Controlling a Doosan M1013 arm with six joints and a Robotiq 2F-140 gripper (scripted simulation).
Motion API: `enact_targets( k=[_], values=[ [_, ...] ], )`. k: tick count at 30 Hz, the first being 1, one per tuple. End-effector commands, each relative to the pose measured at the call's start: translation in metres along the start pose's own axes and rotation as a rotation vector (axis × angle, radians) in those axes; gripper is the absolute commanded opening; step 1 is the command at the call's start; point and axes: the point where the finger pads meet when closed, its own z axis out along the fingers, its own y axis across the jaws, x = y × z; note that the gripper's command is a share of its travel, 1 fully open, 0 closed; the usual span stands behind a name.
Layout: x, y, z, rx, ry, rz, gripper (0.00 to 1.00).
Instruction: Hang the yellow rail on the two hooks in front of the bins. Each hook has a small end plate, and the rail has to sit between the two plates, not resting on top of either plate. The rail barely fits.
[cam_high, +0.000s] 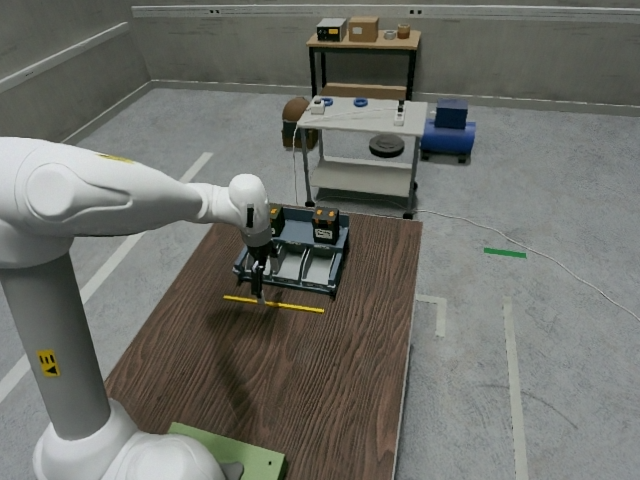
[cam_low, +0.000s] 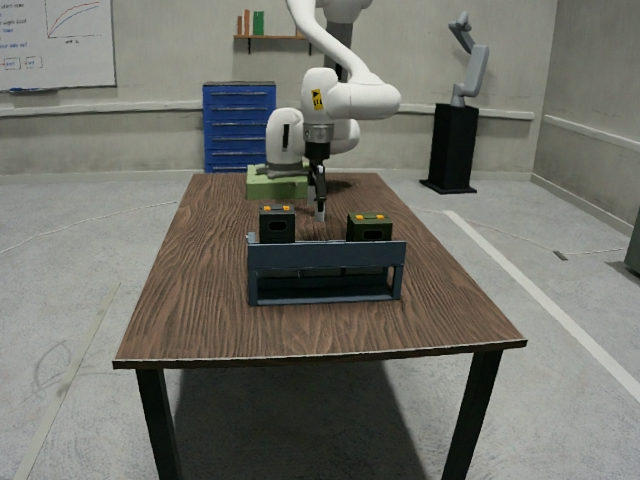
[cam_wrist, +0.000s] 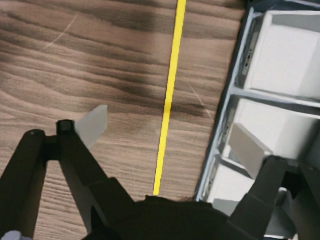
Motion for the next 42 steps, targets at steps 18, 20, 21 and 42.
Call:
enact_targets(
  k=[18,20,21,42],
  values=[
    [0.000,0.000,0.000,0.000,0.000,0.000,0.37],
    [0.000,0.000,0.000,0.000,0.000,0.000,0.37],
    [0.000,0.000,0.000,0.000,0.000,0.000,0.37],
    [0.001,0.000,0.040,-0.001,-0.001,-0.012,0.37]
  ],
)
